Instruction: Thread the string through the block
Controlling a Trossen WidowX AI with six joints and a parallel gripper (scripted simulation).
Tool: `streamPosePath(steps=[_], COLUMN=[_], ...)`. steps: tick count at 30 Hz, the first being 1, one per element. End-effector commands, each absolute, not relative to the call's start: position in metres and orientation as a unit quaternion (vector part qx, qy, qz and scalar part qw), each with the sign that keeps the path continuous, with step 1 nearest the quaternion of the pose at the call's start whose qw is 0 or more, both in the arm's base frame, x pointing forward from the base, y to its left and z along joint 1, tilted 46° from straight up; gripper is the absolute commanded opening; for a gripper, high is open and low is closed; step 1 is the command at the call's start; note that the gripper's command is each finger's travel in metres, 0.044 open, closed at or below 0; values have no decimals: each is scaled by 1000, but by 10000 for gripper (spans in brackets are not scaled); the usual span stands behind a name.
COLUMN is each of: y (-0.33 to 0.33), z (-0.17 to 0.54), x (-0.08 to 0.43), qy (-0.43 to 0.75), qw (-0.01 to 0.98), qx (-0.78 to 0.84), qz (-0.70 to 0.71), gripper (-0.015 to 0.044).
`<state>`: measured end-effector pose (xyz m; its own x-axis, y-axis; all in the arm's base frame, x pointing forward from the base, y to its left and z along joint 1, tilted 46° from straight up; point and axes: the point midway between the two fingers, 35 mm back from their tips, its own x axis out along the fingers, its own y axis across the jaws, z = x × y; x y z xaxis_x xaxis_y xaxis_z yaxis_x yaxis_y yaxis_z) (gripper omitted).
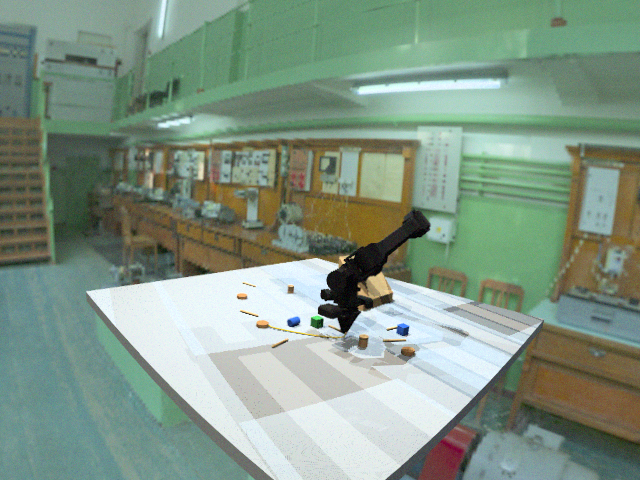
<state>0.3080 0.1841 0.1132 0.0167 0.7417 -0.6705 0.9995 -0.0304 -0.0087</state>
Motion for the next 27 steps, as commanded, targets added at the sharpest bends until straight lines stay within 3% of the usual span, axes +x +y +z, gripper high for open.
streamPosePath(steps=[1, 27], y=[186, 177], z=[109, 90], x=[304, 298], qy=[651, 651], qw=[247, 248], qx=[668, 667], qz=[-263, -264], gripper=[0, 0])
